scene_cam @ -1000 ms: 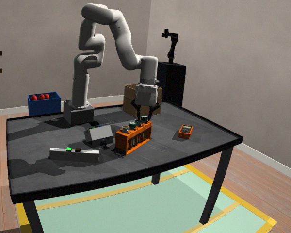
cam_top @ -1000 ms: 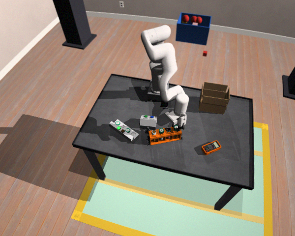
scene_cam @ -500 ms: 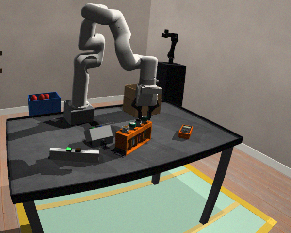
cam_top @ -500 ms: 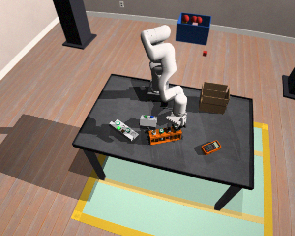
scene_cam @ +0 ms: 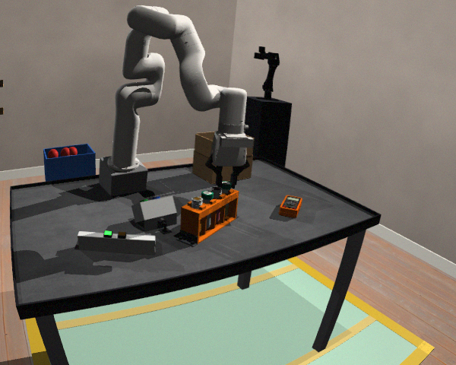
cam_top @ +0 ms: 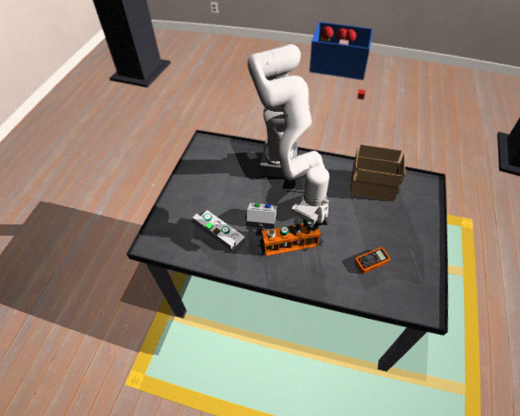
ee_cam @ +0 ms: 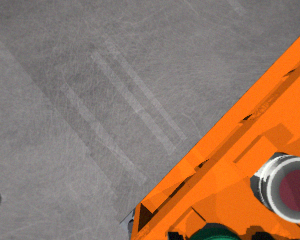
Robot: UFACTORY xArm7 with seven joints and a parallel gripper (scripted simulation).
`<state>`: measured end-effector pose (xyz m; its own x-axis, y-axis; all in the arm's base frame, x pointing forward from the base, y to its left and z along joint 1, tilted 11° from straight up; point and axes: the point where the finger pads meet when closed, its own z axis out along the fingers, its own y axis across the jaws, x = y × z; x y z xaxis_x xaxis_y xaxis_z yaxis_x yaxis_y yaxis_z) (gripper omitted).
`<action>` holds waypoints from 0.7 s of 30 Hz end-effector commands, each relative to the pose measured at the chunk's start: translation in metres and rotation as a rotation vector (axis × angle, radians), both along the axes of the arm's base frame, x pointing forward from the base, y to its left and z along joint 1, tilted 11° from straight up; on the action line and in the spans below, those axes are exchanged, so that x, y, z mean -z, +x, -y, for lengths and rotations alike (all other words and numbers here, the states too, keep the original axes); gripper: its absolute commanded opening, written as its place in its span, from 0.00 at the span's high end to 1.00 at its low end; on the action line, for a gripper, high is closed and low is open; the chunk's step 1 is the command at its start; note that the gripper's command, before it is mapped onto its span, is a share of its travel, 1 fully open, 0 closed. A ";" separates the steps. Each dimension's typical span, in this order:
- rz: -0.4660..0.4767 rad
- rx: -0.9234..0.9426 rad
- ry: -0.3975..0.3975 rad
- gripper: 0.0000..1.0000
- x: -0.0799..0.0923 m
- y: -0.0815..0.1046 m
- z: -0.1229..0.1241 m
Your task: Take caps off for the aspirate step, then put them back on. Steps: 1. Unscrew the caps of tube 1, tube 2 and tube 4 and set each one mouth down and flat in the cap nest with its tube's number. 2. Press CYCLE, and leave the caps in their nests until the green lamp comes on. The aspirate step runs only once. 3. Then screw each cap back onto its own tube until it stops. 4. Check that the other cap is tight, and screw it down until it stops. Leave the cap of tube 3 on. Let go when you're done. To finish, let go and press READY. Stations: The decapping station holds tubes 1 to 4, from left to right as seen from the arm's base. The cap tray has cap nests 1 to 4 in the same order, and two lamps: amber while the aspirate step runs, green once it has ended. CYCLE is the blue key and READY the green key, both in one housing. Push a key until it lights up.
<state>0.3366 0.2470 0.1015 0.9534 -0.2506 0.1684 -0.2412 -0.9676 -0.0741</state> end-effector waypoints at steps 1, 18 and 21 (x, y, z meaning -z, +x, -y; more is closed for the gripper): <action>-0.003 0.174 0.033 1.00 -0.001 0.001 -0.001; -0.027 0.885 0.167 1.00 0.000 0.001 -0.001; -0.029 0.929 0.176 1.00 0.000 0.001 -0.001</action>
<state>0.3368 0.2464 0.1008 0.4962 -0.8680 0.0187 -0.8537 -0.4917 -0.1717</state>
